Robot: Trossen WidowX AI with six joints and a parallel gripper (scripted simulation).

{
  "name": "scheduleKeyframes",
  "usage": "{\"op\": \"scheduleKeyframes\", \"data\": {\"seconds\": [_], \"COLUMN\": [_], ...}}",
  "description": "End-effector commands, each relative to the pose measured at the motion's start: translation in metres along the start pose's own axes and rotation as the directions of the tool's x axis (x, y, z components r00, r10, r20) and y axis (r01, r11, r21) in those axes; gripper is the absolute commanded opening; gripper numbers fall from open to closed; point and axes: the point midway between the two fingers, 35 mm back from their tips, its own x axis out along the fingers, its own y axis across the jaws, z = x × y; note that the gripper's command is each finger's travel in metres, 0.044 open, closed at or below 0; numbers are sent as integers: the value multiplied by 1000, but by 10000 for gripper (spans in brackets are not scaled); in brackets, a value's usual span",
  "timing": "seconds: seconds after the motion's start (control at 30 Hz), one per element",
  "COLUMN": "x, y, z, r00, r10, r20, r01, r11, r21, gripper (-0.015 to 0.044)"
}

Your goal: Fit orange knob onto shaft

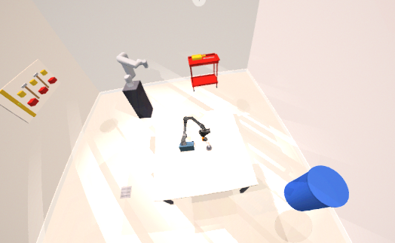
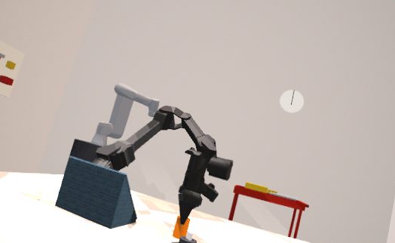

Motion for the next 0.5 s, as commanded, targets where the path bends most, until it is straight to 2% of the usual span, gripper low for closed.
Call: {"op": "scheduleKeyframes", "data": {"seconds": [0.0, 0.47], "x": [-42, -23], "y": [2, 1], "z": [1, 2], "r00": [1000, 1000], "r10": [-5, -5], "r20": [20, 20], "r01": [5, 5], "r11": [1000, 1000], "r21": [-10, -10], "gripper": [440, 440]}}
